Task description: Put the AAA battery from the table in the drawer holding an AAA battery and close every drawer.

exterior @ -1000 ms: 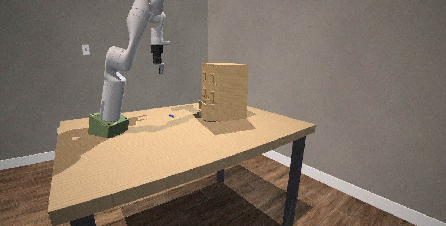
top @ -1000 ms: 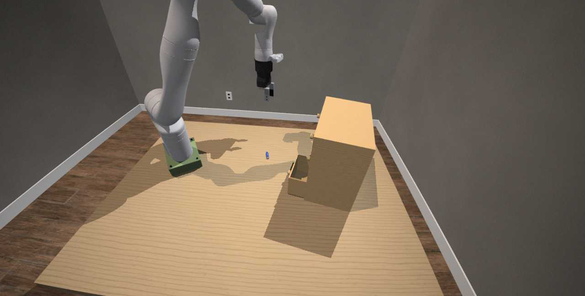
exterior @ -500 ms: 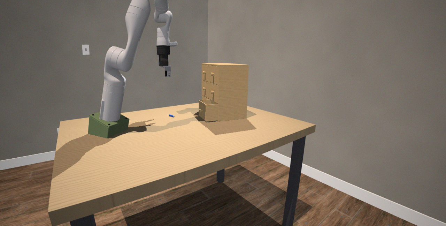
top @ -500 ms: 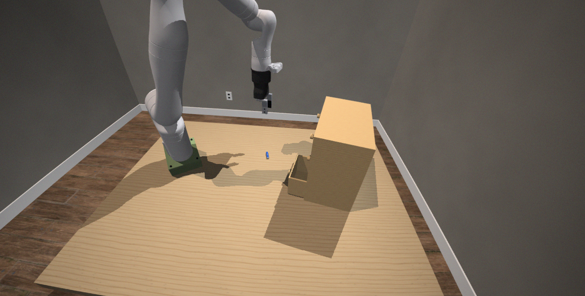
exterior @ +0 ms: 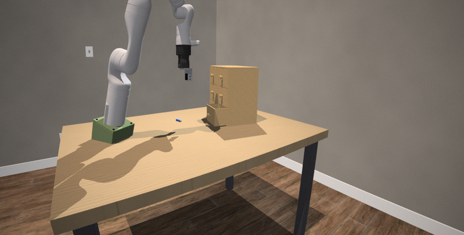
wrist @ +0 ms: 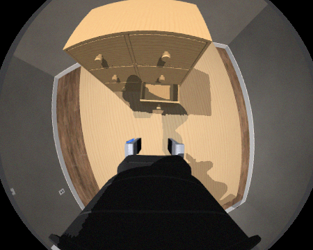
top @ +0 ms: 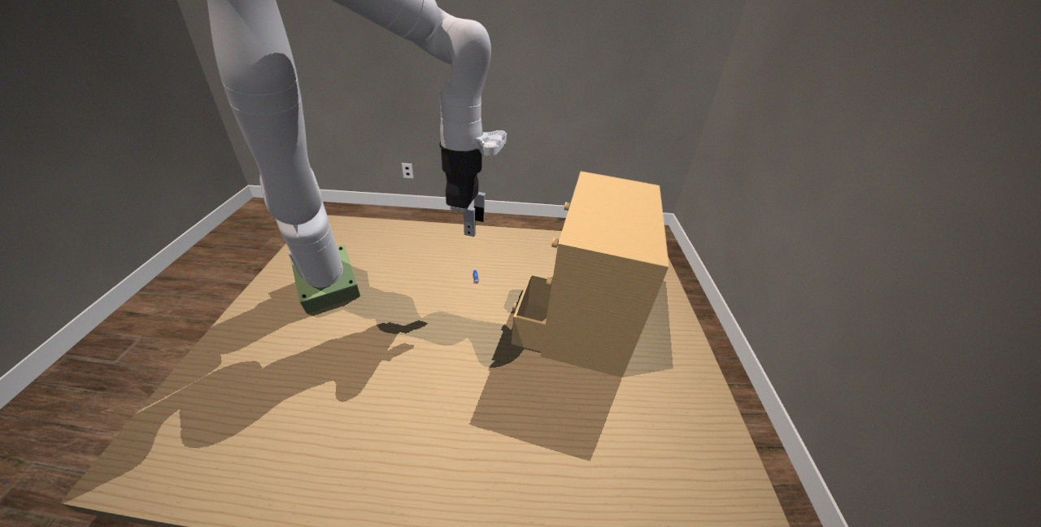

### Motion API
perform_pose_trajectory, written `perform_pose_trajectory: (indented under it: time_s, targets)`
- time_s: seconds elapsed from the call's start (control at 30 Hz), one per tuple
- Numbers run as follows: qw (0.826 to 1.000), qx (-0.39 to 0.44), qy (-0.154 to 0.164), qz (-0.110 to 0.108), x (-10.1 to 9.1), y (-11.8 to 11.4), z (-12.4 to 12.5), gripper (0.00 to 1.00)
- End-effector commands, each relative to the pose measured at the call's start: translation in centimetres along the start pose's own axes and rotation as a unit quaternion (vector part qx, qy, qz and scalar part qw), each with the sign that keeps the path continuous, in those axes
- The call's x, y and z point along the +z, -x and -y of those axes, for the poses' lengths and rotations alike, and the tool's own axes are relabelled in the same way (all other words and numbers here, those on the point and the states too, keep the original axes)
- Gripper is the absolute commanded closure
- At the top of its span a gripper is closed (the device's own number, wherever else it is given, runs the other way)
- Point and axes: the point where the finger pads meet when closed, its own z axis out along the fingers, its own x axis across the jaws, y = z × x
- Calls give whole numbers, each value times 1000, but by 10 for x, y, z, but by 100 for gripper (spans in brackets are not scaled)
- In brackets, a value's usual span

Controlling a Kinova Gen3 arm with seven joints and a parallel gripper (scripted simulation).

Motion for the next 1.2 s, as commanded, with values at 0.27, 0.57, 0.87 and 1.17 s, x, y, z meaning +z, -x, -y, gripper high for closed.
perform_pose_trajectory:
  time_s: [0.27, 0.57, 0.87, 1.17]
  targets:
    - [1000, 14, -4, 7, -5, -22, 9, 0]
    - [1000, 7, -5, 7, -1, -22, 13, 0]
    - [1000, -14, -7, 8, 11, -22, 25, 0]
    - [998, -59, -11, 11, 37, -22, 52, 0]
